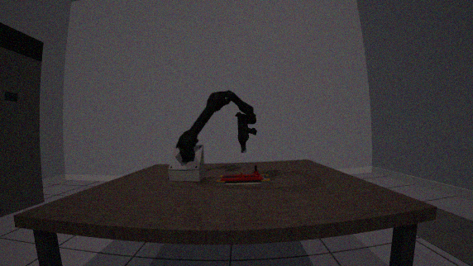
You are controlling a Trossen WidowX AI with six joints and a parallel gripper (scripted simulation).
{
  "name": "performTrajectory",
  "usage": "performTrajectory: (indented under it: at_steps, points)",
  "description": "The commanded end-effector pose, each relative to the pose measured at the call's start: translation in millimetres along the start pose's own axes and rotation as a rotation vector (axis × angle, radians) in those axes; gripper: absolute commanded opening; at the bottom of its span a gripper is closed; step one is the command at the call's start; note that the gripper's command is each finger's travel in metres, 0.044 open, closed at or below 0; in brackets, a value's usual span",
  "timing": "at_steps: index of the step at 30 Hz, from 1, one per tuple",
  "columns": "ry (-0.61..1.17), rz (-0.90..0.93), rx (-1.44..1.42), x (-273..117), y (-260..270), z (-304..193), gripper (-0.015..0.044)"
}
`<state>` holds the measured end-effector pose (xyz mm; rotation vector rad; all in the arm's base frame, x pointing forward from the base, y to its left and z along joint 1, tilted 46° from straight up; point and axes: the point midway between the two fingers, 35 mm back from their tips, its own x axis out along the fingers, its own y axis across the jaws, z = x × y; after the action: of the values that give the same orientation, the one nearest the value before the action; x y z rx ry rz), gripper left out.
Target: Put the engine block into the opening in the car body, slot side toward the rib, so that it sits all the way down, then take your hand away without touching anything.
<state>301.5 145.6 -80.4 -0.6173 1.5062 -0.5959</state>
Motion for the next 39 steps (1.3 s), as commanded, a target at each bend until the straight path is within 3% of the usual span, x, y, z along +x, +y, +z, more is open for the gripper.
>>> performTrajectory:
  at_steps: [1, 39]
  points:
    - [0.003, -0.005, -0.124, 3.5, -0.4, -1.4, 0.0]
    - [0.007, -0.003, -1.44, 11.2, -0.4, -1.5, 0.0]
